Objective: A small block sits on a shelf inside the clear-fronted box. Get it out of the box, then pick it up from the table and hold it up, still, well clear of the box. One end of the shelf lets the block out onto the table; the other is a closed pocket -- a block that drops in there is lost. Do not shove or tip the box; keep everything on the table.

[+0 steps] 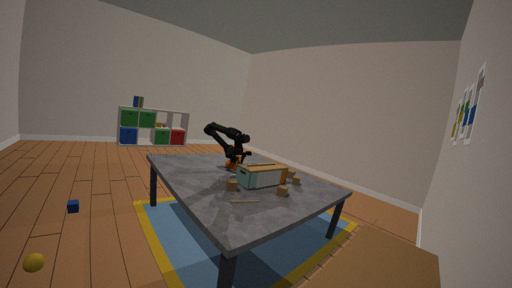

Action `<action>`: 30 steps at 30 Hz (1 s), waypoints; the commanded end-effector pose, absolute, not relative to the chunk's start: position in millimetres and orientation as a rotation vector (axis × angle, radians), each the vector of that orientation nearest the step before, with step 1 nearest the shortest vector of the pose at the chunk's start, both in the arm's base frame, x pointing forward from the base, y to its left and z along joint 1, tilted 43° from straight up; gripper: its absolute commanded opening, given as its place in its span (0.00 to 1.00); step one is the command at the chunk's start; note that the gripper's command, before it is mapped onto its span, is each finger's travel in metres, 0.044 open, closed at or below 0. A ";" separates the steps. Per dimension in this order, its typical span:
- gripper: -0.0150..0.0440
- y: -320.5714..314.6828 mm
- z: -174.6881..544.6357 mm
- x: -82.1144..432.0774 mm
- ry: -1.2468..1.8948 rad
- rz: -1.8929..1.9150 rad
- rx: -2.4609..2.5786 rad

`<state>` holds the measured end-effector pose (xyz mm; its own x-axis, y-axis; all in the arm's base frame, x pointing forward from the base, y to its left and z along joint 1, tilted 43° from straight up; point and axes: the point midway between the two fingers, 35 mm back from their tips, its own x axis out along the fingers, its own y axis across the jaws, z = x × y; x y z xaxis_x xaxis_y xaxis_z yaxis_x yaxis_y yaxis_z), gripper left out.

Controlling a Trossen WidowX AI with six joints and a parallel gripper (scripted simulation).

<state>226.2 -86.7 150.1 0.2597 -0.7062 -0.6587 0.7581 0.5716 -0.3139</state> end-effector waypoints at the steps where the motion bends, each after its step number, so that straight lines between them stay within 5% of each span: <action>1: 0.25 -84.1 152.5 226.5 0.924 -0.929 -0.075; 30: 0.25 -62.6 161.5 222.8 1.382 -0.289 -1.166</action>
<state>222.2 -64.4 158.6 0.2489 -0.7495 -0.6134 -0.3486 0.5216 -0.7788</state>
